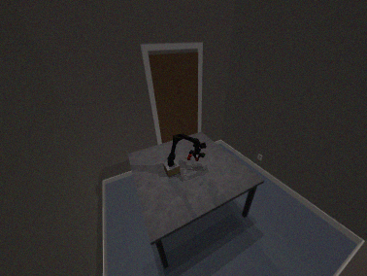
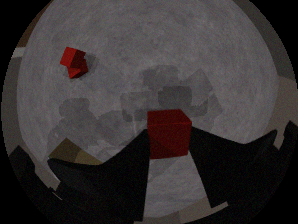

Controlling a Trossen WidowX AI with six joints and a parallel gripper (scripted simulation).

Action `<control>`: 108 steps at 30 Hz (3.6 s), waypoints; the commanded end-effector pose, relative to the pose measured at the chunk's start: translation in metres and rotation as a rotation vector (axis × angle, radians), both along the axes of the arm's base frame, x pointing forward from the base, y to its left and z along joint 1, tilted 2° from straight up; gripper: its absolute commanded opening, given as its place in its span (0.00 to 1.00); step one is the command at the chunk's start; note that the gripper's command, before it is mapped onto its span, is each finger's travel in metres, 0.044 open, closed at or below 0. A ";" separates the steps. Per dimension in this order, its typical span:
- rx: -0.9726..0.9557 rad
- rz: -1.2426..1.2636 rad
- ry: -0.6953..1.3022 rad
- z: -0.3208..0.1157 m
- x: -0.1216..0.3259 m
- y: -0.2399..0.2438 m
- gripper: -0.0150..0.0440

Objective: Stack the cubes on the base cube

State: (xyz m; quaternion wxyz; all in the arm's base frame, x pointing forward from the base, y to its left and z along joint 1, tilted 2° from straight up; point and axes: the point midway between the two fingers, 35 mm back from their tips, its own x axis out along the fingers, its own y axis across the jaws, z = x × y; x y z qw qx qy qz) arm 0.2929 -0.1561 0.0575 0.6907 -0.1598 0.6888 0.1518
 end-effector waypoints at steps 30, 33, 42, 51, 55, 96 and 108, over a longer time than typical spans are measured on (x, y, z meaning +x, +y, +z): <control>0.014 -0.255 0.002 -0.008 0.012 0.105 0.43; 0.015 -0.278 0.003 -0.008 0.012 0.115 0.43; 0.018 -0.348 0.004 -0.010 0.009 0.142 0.43; 0.021 -0.417 0.005 -0.012 0.003 0.169 0.43; 0.022 -0.448 0.006 -0.012 0.000 0.180 0.43; 0.023 -0.470 0.008 -0.072 -0.003 0.187 0.43; 0.022 -0.468 0.007 -0.073 -0.003 0.187 0.43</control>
